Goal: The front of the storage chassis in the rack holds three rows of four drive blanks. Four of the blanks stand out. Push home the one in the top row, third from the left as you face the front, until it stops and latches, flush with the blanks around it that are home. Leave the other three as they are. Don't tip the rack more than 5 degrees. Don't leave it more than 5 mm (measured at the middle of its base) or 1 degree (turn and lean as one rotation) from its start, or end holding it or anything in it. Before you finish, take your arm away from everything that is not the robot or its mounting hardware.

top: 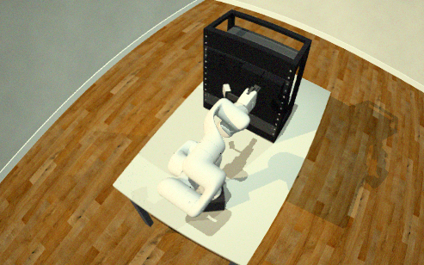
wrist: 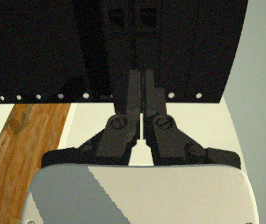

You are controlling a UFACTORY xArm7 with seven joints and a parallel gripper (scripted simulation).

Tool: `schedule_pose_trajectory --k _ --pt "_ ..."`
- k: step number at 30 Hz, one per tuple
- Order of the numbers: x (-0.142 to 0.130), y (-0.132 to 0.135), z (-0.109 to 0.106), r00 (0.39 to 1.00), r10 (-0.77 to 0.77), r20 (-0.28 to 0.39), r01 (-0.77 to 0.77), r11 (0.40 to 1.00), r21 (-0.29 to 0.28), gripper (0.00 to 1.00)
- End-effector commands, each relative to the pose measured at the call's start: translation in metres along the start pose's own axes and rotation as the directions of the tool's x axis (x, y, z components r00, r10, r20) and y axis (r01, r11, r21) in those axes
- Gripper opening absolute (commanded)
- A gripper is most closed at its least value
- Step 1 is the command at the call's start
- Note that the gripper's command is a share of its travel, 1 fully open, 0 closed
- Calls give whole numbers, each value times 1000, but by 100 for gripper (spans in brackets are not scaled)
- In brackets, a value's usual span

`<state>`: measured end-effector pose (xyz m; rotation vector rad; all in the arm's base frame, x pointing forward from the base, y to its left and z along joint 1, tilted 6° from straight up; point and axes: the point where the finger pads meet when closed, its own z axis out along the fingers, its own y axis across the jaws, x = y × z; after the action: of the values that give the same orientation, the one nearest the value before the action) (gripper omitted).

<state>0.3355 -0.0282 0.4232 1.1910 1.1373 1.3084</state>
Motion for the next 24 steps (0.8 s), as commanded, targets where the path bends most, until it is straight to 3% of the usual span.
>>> schedule_pose_trajectory --k 1,17,24 --pt "0 2 0 1000 0 1 0 1000 -3 0" --pt "5 2 0 1000 0 1 0 1000 -3 0" --pt "41 7 -1 1000 0 1 0 1000 -3 0"
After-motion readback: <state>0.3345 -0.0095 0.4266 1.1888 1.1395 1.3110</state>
